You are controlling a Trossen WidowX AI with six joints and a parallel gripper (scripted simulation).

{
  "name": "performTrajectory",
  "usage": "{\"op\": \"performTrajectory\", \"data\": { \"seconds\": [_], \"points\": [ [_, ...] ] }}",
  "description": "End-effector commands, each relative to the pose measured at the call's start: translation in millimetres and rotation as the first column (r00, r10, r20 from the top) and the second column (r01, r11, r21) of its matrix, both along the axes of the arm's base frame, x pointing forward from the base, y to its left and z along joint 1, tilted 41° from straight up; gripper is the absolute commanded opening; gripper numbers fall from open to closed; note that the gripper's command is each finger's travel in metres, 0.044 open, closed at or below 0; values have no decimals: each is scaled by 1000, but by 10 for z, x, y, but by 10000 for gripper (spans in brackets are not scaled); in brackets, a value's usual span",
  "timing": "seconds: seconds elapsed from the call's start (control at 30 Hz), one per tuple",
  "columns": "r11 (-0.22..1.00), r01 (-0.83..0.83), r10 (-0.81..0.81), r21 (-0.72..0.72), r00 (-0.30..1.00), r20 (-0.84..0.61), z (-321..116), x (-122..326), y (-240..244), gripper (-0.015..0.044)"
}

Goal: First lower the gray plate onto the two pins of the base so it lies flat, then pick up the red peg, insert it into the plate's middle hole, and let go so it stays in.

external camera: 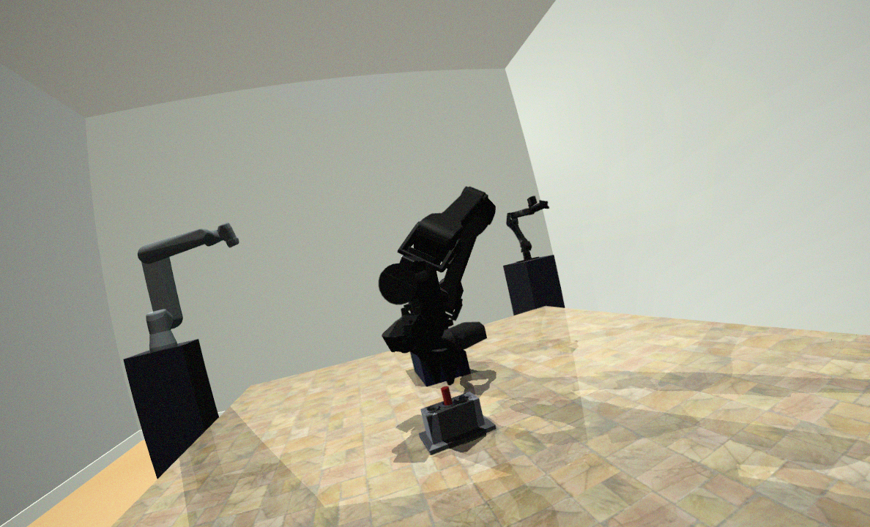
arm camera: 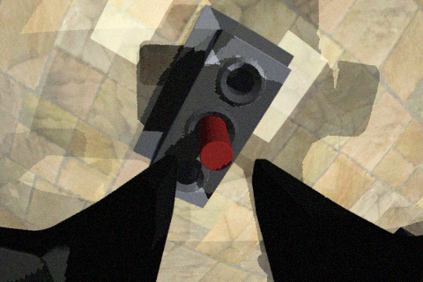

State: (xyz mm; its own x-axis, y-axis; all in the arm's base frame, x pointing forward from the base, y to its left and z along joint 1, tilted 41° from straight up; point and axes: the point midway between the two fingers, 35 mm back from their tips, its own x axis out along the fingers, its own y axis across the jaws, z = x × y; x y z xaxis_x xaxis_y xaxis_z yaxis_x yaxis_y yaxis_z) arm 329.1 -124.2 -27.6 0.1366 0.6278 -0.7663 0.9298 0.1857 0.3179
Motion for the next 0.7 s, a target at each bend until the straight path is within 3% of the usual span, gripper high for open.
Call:
{"op": "performTrajectory", "data": {
  "seconds": [0.0, 0.67],
  "points": [
    [1000, 0, 0, 0, 1000, 0, 1, -1, -1, 150],
    [1000, 3, -3, 3, 1000, -2, 89, -16, -80, 150]
  ]
}}
